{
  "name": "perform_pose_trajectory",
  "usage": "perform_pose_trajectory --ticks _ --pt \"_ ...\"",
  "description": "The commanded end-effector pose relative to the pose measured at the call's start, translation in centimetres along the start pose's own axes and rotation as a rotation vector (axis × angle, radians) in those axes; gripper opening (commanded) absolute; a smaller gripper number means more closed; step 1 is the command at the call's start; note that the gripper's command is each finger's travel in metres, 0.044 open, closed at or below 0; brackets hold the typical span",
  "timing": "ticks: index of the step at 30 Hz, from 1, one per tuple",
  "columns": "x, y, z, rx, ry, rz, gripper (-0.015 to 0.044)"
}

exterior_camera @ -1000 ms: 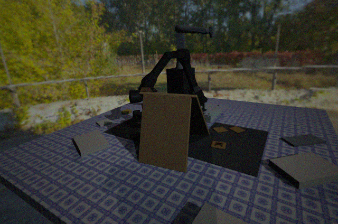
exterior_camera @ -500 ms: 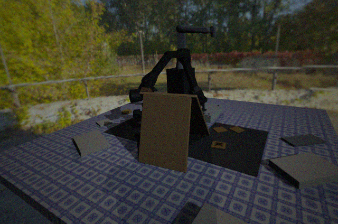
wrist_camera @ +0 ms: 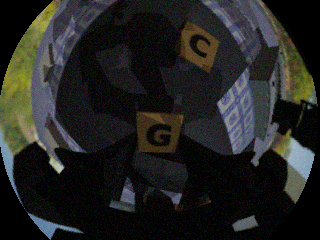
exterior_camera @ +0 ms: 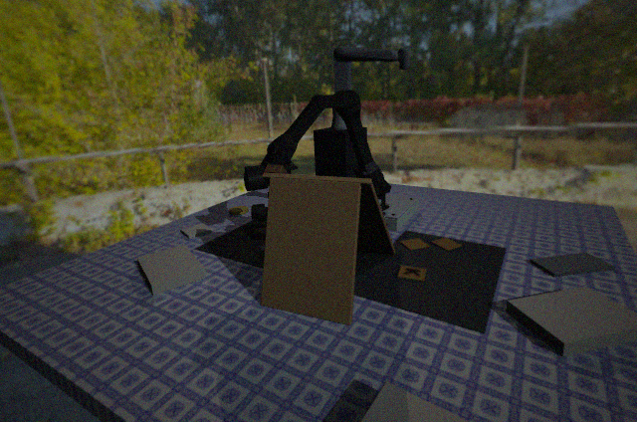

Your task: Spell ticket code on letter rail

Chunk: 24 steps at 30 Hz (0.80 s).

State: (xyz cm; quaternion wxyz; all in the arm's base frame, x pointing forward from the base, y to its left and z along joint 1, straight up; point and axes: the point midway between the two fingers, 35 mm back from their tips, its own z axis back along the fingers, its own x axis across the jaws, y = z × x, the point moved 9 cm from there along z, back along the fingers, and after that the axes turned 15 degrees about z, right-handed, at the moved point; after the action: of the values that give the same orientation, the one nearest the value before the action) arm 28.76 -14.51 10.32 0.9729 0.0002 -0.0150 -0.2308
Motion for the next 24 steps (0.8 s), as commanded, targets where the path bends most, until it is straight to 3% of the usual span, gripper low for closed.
perform_pose_trajectory --ticks 1,24 --pt "0.0 0.0 0.3 -0.005 -0.002 -0.003 0.0" --pt "-0.2 0.2 1.4 -0.005 -0.002 -0.003 0.0"
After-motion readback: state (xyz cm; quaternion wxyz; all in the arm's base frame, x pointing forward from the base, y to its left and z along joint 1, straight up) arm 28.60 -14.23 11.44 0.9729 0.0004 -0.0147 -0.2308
